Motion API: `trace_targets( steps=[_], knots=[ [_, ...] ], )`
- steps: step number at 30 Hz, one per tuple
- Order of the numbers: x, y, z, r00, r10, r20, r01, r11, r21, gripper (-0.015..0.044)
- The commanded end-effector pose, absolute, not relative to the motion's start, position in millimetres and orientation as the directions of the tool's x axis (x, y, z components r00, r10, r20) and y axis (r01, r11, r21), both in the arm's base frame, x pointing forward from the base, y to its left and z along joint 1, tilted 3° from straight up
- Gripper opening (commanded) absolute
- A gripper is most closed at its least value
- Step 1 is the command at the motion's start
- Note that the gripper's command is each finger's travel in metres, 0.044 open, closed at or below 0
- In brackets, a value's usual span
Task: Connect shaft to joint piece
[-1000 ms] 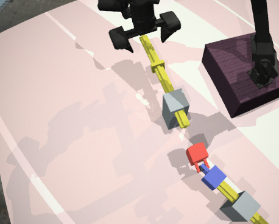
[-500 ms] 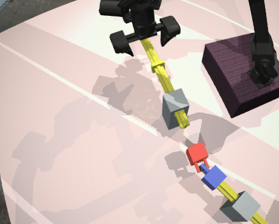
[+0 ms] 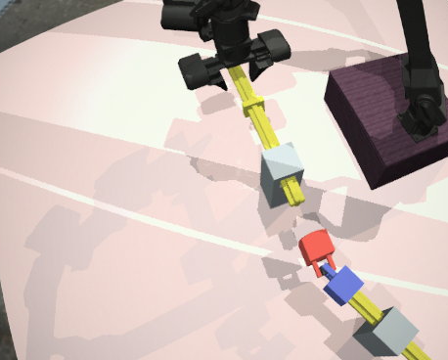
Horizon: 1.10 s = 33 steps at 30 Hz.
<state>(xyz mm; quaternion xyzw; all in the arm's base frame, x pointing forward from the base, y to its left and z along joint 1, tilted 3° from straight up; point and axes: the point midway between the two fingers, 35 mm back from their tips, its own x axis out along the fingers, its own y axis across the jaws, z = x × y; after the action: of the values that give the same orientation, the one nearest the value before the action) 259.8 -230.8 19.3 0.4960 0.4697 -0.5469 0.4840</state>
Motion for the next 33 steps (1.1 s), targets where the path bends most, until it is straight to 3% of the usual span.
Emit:
trace_targets(
  steps=[1, 2, 15, 17, 33],
  knots=[
    [258.8, -231.0, 17.4, -0.046, -0.065, -0.997, 0.995, -0.094, -0.039, 0.0125],
    [258.8, -231.0, 17.4, -0.046, -0.065, -0.997, 0.995, -0.094, -0.039, 0.0102],
    [258.8, -231.0, 17.4, -0.046, -0.065, -0.997, 0.995, -0.094, -0.039, 0.0102],
    [258.8, -231.0, 17.4, -0.046, -0.065, -0.997, 0.995, -0.094, -0.039, 0.0069],
    [259.0, -232.9, 17.9, -0.014, -0.068, -0.998, 0.996, -0.094, -0.008, 0.0054]
  ],
)
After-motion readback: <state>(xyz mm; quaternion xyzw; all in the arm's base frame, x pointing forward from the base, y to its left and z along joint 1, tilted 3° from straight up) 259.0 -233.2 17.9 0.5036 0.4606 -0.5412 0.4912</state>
